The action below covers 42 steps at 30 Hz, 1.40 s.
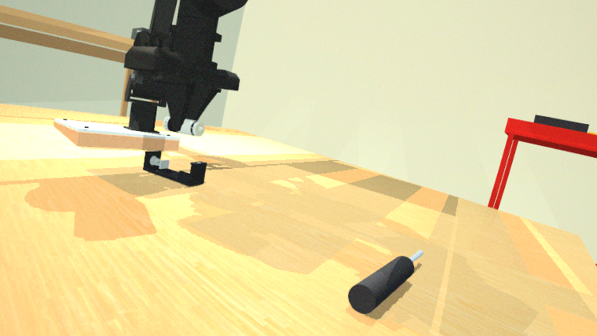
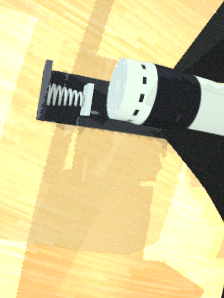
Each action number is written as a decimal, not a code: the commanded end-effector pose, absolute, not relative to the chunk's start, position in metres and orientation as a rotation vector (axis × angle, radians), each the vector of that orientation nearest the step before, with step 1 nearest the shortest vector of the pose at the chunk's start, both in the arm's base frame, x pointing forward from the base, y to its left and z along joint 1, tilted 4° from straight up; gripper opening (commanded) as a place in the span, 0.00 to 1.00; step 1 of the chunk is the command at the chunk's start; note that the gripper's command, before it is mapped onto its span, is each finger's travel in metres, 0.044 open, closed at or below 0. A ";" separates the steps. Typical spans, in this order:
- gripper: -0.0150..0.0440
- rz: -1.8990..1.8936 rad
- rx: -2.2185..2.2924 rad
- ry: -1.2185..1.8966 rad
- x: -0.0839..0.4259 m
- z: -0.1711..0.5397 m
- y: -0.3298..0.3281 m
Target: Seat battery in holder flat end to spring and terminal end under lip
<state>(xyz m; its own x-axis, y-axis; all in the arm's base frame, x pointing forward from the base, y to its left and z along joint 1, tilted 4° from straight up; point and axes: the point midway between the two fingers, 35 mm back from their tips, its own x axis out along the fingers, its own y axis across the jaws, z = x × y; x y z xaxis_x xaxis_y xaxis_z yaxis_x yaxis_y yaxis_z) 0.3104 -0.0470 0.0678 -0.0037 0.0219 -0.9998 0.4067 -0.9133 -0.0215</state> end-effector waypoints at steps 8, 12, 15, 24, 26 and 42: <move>0.37 -1.878 2.141 0.479 0.311 0.046 -0.046; 0.37 -1.826 2.191 0.492 0.311 0.039 -0.045; 0.37 -1.796 2.218 0.499 0.311 0.035 -0.045; 0.37 -1.770 2.247 0.509 0.311 0.033 -0.045; 0.37 -1.756 2.262 0.512 0.311 0.032 -0.045; 0.37 -1.636 2.374 0.537 0.307 0.023 -0.048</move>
